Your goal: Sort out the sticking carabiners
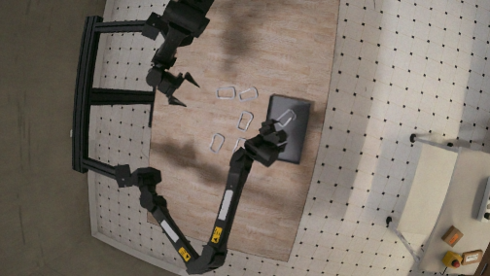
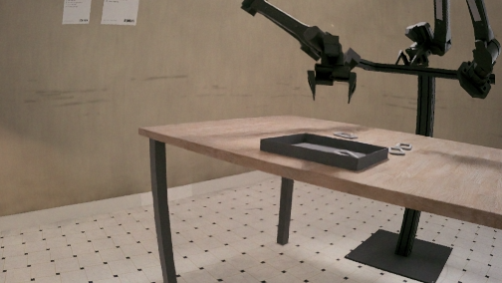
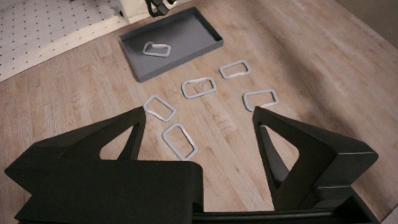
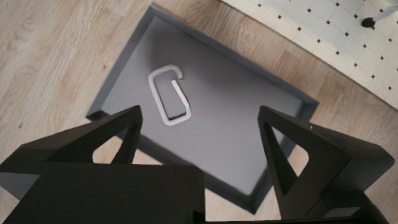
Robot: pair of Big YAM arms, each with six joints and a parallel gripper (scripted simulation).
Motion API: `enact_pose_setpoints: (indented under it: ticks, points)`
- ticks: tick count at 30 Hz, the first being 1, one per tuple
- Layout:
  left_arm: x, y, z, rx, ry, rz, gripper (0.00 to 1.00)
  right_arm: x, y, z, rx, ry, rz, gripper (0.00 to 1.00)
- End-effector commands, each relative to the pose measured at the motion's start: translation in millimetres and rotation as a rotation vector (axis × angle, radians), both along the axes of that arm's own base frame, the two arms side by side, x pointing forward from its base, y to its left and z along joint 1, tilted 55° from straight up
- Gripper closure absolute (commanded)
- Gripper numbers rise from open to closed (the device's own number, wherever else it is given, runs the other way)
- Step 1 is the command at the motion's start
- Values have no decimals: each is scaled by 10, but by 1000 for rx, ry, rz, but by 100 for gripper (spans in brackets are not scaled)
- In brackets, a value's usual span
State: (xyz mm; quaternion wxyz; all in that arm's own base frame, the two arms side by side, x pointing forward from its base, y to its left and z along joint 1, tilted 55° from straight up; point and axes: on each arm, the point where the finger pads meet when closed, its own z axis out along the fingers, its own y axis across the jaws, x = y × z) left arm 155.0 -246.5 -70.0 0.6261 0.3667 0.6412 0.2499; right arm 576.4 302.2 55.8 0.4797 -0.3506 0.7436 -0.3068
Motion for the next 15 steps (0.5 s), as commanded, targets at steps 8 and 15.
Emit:
enact_pose_setpoints:
  ticks: [8, 15]
  points:
    - [3, -44, 0, -24, 1, 5, 0, 38, 25, 55, 7, -2, -7, 0]
    - [3, -44, 0, -24, 1, 5, 0, 38, 25, 55, 7, -2, -7, 0]
